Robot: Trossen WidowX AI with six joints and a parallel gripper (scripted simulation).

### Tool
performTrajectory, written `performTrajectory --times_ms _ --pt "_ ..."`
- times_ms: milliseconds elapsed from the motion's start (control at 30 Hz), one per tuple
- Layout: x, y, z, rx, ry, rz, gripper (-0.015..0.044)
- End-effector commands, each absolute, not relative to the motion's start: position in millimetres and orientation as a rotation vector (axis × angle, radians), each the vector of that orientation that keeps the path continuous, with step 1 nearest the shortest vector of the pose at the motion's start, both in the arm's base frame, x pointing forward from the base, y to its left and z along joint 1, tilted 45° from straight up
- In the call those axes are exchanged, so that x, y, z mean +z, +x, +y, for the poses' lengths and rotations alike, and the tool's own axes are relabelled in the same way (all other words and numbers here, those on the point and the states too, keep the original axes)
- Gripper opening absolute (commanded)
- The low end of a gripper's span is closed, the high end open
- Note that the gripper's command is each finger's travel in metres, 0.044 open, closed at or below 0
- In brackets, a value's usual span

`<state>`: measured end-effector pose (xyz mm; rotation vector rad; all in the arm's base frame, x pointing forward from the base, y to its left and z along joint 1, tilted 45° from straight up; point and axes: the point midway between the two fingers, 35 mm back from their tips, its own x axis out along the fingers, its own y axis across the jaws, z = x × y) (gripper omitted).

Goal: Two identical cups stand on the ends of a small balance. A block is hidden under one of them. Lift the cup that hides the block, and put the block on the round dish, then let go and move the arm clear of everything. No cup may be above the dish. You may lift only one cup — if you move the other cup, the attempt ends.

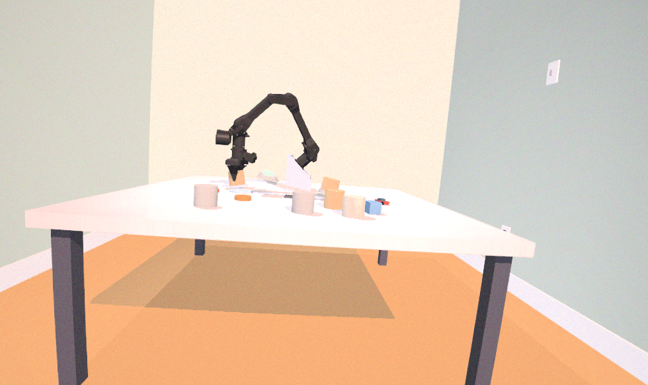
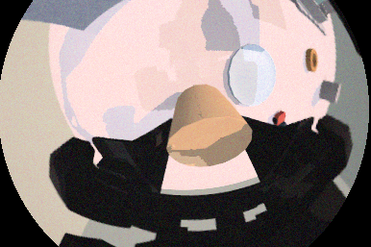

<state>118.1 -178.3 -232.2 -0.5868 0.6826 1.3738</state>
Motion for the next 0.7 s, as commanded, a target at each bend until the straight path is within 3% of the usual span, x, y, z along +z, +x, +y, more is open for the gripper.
performTrajectory --times_ms 0,200,667 --pt "-236.7 117.7 -171.4 1.371 -0.573 0.680 0.0000" --pt "-243.9 118.4 -164.4 1.371 -0.573 0.680 0.0000" --pt "-240.5 119.1 -171.0 1.374 -0.588 0.682 0.0368"
